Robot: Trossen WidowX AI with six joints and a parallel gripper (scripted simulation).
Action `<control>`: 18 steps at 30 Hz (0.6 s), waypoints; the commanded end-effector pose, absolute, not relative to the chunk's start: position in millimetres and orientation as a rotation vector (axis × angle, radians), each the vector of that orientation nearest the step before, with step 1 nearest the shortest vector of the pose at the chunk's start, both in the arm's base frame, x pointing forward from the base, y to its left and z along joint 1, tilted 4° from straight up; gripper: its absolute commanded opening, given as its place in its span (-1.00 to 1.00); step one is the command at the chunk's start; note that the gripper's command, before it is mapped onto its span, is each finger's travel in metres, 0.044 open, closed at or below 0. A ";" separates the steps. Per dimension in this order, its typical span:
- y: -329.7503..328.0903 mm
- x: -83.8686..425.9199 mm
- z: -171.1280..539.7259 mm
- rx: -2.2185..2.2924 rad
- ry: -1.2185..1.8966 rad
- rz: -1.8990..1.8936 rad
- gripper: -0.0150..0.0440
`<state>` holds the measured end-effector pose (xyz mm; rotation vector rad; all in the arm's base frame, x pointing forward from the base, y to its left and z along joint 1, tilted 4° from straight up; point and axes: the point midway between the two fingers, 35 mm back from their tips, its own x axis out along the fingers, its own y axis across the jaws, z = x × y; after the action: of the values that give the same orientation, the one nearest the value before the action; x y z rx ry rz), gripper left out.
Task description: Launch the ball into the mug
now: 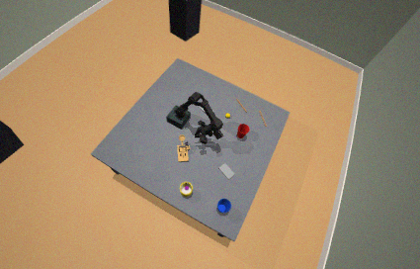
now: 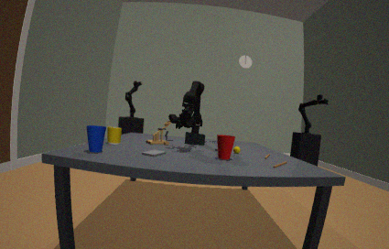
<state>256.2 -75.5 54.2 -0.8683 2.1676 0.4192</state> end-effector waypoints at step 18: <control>-145.0 327.5 57.9 -0.357 1.811 0.002 1.00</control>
<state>318.4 -132.5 53.5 -0.4151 1.8695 0.0586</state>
